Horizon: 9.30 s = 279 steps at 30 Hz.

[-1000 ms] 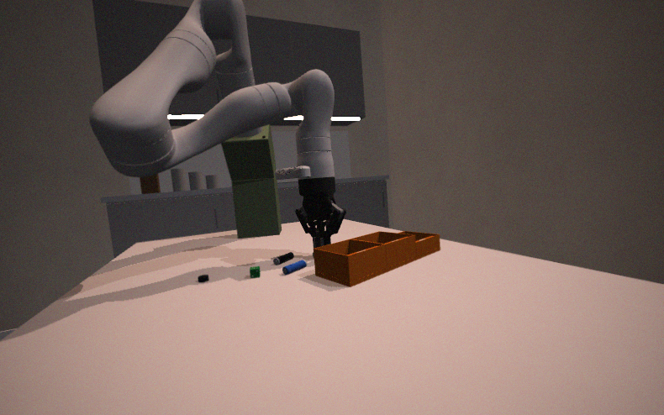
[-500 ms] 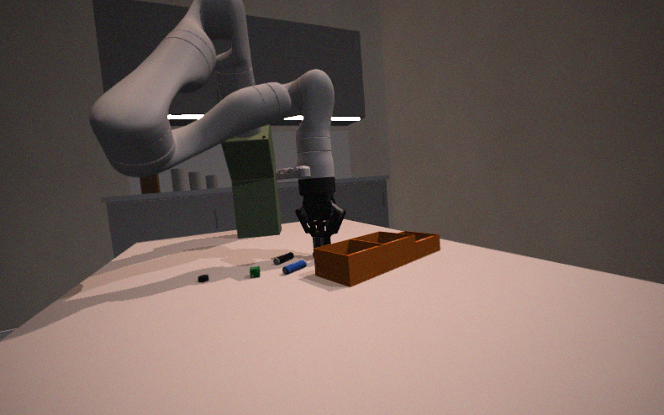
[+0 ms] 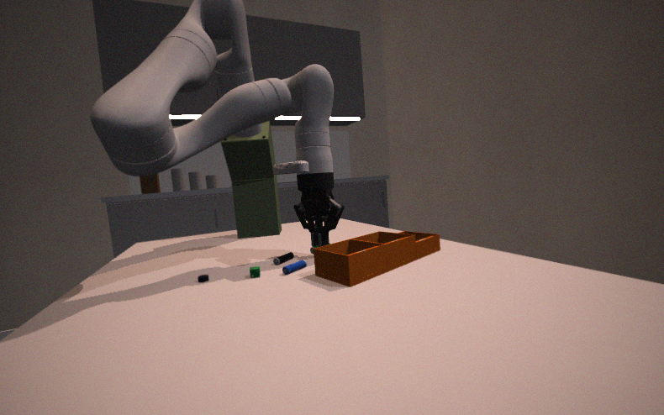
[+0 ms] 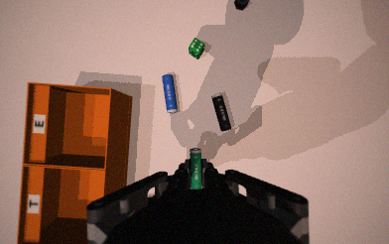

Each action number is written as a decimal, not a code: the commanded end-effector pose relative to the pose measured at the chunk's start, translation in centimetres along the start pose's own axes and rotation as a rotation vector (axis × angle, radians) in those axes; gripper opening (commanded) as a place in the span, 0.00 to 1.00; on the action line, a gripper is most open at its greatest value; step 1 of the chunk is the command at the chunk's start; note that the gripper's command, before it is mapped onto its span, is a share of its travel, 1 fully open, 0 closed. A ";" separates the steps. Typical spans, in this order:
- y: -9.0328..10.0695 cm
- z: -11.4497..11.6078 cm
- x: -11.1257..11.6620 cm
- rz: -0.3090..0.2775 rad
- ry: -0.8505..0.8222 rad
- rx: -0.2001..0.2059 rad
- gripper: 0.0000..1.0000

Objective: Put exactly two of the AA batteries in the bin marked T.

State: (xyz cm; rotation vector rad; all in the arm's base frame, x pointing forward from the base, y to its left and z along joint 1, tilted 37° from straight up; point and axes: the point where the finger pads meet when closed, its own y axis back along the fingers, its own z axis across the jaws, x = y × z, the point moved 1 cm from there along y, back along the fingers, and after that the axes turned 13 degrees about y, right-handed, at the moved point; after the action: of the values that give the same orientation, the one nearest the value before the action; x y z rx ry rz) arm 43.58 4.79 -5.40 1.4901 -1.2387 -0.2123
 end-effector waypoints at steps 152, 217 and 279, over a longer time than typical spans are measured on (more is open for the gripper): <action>2.2 -13.3 0.3 -0.003 -0.098 0.011 0.29; 6.4 5.7 6.5 -0.001 0.248 0.011 0.29; 0.4 5.5 6.1 -0.001 0.248 0.011 0.29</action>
State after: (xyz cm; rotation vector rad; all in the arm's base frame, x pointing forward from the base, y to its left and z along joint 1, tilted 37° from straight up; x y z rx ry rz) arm 41.90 -2.51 -3.26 1.4868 -1.0326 0.0039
